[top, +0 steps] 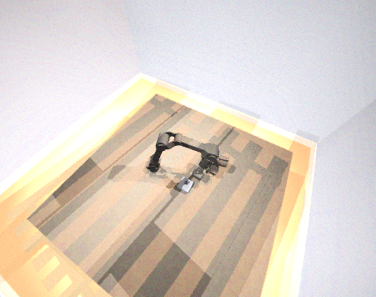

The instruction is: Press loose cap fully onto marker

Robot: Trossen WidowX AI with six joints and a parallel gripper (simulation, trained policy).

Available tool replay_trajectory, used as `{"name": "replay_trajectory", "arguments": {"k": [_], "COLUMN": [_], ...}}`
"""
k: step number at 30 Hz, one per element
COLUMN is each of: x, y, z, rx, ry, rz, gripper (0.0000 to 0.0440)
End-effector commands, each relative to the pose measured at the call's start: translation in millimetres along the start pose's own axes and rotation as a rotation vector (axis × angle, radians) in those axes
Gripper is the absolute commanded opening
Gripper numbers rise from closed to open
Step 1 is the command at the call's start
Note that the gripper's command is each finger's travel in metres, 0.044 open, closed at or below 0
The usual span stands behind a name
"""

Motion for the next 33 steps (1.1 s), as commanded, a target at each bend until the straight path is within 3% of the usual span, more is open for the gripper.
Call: {"name": "replay_trajectory", "arguments": {"k": [1, 23, 25, 32, 33], "x": [-3.1, -4.8, -4.7, -6.2, -5.7], "y": [3.6, 9.3, 9.4, 9.5, 8.5], "z": [-10.9, -57.7, -59.1, -48.9, -45.8], "rx": [0.0, -0.019, -0.024, -0.039, -0.042], "ry": [0.029, 0.059, 0.053, 0.019, 0.012], "rz": [0.027, 0.173, 0.184, 0.213, 0.215], "gripper": [0.0302, 0.024, 0.0219, 0.004, 0.0037]}}
Point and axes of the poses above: the point midway between the two fingers, 35 mm back from their tips, its own z axis back along the fingers, its own y axis across the jaws, x = y × z, the point moved 3 cm from there along z, back along the fingers, and after that the axes turned 12 degrees about z, right-handed, at the moved point
